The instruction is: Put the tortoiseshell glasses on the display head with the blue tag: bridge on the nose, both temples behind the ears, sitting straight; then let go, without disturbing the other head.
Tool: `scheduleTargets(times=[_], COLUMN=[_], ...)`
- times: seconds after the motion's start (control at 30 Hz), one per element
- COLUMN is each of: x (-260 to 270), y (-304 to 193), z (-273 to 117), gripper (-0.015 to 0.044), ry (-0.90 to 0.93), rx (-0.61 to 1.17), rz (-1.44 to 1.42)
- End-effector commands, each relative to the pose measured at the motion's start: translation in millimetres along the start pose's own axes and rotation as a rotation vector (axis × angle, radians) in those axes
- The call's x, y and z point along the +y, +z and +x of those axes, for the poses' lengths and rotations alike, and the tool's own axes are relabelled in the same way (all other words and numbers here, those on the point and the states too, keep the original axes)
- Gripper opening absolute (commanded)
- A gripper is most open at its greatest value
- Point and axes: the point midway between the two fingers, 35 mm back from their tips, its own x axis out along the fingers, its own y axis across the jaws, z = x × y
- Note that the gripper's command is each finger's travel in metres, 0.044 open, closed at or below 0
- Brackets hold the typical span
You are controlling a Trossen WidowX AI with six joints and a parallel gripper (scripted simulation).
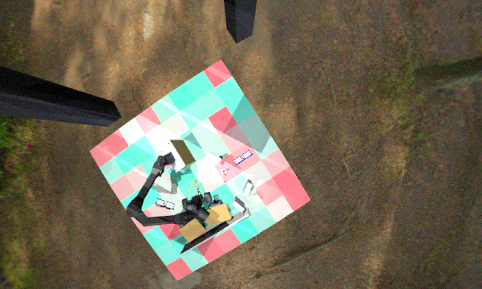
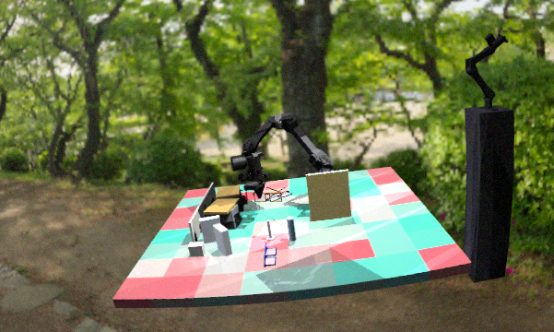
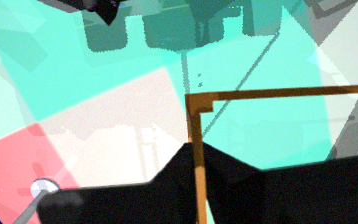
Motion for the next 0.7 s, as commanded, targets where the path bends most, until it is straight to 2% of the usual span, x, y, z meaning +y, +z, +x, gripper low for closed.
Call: scheduleTargets(times=[0.0, 0.67], x=[15, 124], y=[4, -9], z=[-6, -13], gripper=[0.0000, 0.0000], ry=[0.013, 0.028], rx=[-0.008, -0.002], rz=[0.041, 0.322])
